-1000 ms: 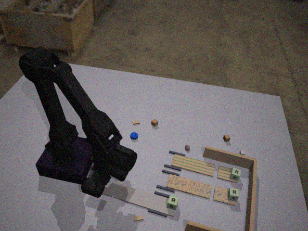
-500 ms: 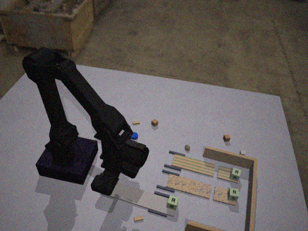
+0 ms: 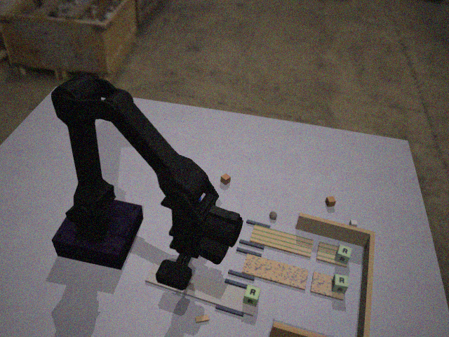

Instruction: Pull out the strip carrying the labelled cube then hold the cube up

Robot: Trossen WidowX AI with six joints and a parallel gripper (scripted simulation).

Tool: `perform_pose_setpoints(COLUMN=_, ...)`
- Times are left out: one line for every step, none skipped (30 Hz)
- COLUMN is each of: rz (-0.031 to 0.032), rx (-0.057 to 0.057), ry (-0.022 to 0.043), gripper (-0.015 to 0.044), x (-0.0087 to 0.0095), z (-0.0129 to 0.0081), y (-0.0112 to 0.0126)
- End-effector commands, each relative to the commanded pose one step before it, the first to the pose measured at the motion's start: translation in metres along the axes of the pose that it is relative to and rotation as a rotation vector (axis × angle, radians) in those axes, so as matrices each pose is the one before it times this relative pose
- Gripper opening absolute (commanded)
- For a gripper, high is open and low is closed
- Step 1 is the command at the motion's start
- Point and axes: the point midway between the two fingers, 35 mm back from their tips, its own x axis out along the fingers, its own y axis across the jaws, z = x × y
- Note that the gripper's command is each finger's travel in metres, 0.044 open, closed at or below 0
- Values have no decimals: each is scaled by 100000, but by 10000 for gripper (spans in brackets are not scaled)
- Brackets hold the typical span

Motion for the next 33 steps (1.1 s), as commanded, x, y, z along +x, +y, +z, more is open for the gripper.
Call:
perform_pose_setpoints(rz=-419, rx=29, ry=-70, gripper=440, x=-189, z=1559, y=95)
perform_pose_setpoints(rz=2, rx=-1, ry=-32, gripper=440, x=-48, z=346, y=19)
perform_pose_setpoints(rz=2, rx=-1, ry=-30, gripper=440, x=-41, z=320, y=18)
perform_pose_setpoints(rz=0, rx=-1, ry=-32, gripper=440, x=-42, z=339, y=3)
perform_pose_setpoints(rz=1, rx=-1, ry=-31, gripper=440, x=-38, z=330, y=3)
perform_pose_setpoints(rz=2, rx=-1, ry=-32, gripper=440, x=-47, z=345, y=14)
perform_pose_setpoints(rz=2, rx=-1, ry=-30, gripper=440, x=-41, z=320, y=14)
perform_pose_setpoints(rz=1, rx=-1, ry=-32, gripper=440, x=-46, z=335, y=13)
perform_pose_setpoints(rz=2, rx=-1, ry=-30, gripper=440, x=-42, z=322, y=13)
perform_pose_setpoints(rz=1, rx=-1, ry=-33, gripper=440, x=-47, z=347, y=13)
perform_pose_setpoints(rz=1, rx=-1, ry=-31, gripper=440, x=-42, z=328, y=13)
perform_pose_setpoints(rz=1, rx=-1, ry=-33, gripper=440, x=-48, z=347, y=13)
perform_pose_setpoints(rz=1, rx=-1, ry=-30, gripper=440, x=-42, z=322, y=13)
perform_pose_setpoints(rz=1, rx=-1, ry=-32, gripper=440, x=-48, z=343, y=12)
perform_pose_setpoints(rz=1, rx=-1, ry=-30, gripper=440, x=-43, z=323, y=12)
perform_pose_setpoints(rz=1, rx=-1, ry=-33, gripper=440, x=-49, z=348, y=11)
perform_pose_setpoints(rz=1, rx=-1, ry=-31, gripper=440, x=-43, z=324, y=11)
perform_pose_setpoints(rz=1, rx=-1, ry=-33, gripper=440, x=-49, z=345, y=11)
perform_pose_setpoints(rz=1, rx=-1, ry=-30, gripper=440, x=-43, z=319, y=11)
perform_pose_setpoints(rz=1, rx=-1, ry=-32, gripper=440, x=-49, z=343, y=10)
perform_pose_setpoints(rz=1, rx=-1, ry=-30, gripper=440, x=-43, z=319, y=10)
perform_pose_setpoints(rz=1, rx=-1, ry=-33, gripper=440, x=-50, z=348, y=9)
perform_pose_setpoints(rz=1, rx=-1, ry=-30, gripper=440, x=-43, z=321, y=9)
perform_pose_setpoints(rz=1, rx=-1, ry=-33, gripper=440, x=-50, z=351, y=8)
perform_pose_setpoints(rz=1, rx=-1, ry=-31, gripper=440, x=-44, z=323, y=8)
perform_pose_setpoints(rz=1, rx=-1, ry=-33, gripper=440, x=-50, z=352, y=6)
perform_pose_setpoints(rz=1, rx=-1, ry=-30, gripper=440, x=-43, z=319, y=6)
perform_pose_setpoints(rz=0, rx=-1, ry=-33, gripper=440, x=-50, z=351, y=5)
perform_pose_setpoints(rz=0, rx=-1, ry=-30, gripper=440, x=-43, z=320, y=5)
perform_pose_setpoints(rz=0, rx=-1, ry=-34, gripper=440, x=-53, z=361, y=2)
perform_pose_setpoints(rz=0, rx=-1, ry=-31, gripper=440, x=-46, z=330, y=2)
perform_pose_setpoints(rz=0, rx=-1, ry=-34, gripper=440, x=-50, z=363, y=0)
perform_pose_setpoints(rz=0, rx=-1, ry=-30, gripper=440, x=-42, z=319, y=0)
